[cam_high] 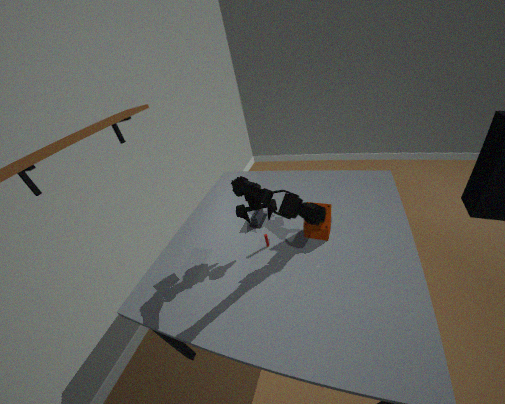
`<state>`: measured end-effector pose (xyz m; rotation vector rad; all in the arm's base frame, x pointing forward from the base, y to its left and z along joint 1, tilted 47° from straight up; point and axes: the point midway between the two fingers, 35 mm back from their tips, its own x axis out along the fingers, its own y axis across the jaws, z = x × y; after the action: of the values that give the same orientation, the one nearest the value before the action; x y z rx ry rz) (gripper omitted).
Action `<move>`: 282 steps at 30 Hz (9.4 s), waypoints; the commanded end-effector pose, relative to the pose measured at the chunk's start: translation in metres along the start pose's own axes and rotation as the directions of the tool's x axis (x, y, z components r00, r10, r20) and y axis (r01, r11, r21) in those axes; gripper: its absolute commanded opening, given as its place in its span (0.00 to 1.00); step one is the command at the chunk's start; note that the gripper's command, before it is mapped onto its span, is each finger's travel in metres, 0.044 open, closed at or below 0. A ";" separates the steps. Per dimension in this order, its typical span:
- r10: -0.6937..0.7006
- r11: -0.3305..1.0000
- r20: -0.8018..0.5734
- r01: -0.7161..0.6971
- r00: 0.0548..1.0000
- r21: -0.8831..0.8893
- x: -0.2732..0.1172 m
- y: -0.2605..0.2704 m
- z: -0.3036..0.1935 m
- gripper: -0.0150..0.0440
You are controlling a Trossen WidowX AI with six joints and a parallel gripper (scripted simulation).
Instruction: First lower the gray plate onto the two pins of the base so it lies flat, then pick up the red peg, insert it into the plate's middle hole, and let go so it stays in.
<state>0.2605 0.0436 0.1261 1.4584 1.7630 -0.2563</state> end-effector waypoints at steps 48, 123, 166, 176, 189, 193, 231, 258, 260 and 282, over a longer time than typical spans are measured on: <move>0.004 0.997 -0.010 -0.005 1.000 -0.083 0.093 -0.016 -0.035 1.00; 0.011 0.998 0.004 -0.010 1.000 -0.058 0.030 -0.003 -0.009 0.25; 0.004 0.997 0.006 -0.004 1.000 -0.078 0.025 0.029 0.114 0.25; 0.004 0.997 0.003 -0.004 1.000 -0.083 0.027 0.027 0.146 0.25; 0.005 0.996 -0.001 -0.005 1.000 -0.088 0.030 0.022 0.174 0.25; 0.005 0.996 -0.001 -0.005 1.000 -0.088 0.030 0.022 0.175 0.25; 0.010 0.996 -0.003 -0.010 1.000 -0.084 0.030 0.021 0.175 0.25; 0.006 0.996 -0.002 -0.006 1.000 -0.088 0.047 0.023 0.175 0.25; 0.004 0.996 0.001 -0.004 1.000 -0.093 0.046 0.023 0.176 0.25; 0.000 0.995 0.002 0.001 1.000 -0.100 0.047 0.023 0.175 0.25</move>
<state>0.3604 -0.0220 -0.0123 1.3853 1.7497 -0.1674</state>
